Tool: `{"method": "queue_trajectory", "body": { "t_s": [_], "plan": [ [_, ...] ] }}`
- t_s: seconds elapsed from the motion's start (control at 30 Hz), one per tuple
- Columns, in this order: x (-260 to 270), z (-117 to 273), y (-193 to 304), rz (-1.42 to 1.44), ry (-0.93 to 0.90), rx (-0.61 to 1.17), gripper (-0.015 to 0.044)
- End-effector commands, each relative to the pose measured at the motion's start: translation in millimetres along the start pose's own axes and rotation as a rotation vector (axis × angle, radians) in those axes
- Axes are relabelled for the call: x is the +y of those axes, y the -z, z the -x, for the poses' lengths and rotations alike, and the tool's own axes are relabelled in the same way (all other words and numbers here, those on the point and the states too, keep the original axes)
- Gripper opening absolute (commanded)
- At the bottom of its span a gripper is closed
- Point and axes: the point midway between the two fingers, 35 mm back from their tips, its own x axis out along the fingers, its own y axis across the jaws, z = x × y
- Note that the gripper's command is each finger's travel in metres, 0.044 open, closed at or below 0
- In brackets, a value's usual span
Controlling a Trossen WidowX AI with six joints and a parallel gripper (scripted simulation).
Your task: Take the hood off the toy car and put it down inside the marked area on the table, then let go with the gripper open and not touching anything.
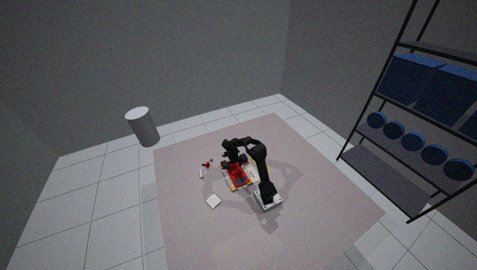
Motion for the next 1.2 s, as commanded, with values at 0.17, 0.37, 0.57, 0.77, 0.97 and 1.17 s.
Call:
{"method": "queue_trajectory", "body": {
  "t_s": [0.17,0.37,0.57,0.77,0.97,1.17],
  "plan": [
    [0,0,0,0.0,0.0,0.0,0.0282],
    [0,2,0,0.0,0.0,0.0,0.0144],
    [0,6,0,0.0,0.0,0.0,0.0],
    [0,10,0,0.0,0.0,0.0,0.0],
    [0,14,0,0.0,-0.001,0.0,0.0],
    [0,18,0,0.0,-0.001,0.0,0.0]
  ]
}}
